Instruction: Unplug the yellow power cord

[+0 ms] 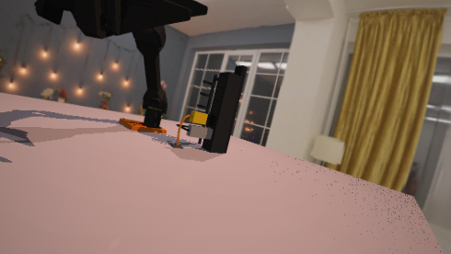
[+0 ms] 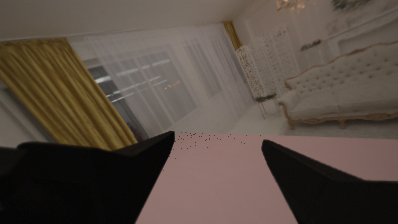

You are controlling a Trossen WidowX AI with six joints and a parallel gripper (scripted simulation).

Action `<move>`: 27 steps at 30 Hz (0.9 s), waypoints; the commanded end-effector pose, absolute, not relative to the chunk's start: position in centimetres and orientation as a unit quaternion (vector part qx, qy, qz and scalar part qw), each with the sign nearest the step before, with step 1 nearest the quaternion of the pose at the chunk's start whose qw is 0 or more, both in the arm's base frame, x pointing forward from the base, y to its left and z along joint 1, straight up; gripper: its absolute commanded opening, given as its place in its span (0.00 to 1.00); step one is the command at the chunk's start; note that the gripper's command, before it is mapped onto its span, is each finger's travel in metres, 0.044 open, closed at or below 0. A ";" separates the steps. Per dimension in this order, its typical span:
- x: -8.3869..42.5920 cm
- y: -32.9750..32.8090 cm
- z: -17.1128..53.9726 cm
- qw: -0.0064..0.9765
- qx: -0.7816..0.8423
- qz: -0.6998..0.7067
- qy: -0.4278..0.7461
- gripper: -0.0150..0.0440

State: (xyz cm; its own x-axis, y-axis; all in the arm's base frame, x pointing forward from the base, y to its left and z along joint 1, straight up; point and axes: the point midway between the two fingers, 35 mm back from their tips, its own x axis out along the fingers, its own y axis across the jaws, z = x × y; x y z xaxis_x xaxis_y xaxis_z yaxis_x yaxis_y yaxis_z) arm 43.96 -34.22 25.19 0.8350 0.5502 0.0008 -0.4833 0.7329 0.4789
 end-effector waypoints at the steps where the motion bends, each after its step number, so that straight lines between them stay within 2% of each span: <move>1: 44.1 -34.1 25.2 0.927 0.243 0.276 0.072 0.89; 9: 47.7 -28.2 25.4 0.845 0.492 0.141 0.158 0.53; 21: 46.3 -21.1 22.3 0.730 0.631 -0.041 0.260 0.53; 27: 41.6 -15.1 18.7 0.606 0.690 -0.208 0.337 0.53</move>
State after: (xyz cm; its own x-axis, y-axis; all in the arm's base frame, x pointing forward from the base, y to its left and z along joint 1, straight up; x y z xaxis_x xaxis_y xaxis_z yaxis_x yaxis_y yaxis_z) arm 44.04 -17.63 20.15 0.7734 0.2370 -0.5880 0.5946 0.0503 0.8024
